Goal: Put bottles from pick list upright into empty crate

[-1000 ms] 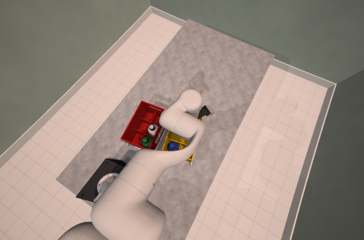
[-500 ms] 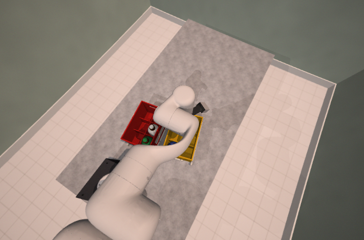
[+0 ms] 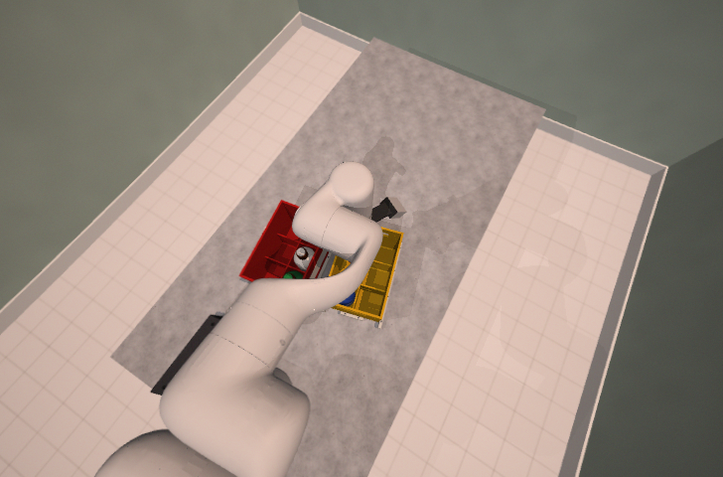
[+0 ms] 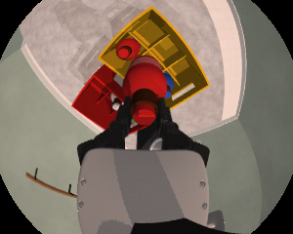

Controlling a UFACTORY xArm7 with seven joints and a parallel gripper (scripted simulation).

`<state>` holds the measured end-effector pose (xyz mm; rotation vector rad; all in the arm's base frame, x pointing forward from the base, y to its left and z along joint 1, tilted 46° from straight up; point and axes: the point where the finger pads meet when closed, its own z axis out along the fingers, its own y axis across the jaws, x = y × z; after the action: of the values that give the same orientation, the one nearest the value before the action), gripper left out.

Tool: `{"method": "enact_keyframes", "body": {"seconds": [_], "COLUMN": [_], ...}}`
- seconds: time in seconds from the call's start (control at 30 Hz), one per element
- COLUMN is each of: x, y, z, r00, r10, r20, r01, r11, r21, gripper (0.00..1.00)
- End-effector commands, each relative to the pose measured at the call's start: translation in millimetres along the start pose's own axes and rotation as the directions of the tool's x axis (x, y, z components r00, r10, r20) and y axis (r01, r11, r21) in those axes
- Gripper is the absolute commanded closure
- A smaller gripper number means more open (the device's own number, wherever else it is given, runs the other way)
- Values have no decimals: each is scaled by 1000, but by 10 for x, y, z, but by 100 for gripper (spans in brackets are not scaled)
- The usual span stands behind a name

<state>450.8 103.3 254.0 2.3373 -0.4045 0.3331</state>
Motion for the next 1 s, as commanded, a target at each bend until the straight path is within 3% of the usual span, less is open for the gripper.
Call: {"method": "enact_keyframes", "body": {"seconds": [0.0, 0.97], "x": [-33, -262], "y": [-91, -536], "z": [-19, -19], "r00": [1000, 1000], "r10": [0, 0], "r20": [-4, -4], "r01": [1, 0], "r11": [1000, 1000], "r21": [3, 3], "gripper": [100, 100]}}
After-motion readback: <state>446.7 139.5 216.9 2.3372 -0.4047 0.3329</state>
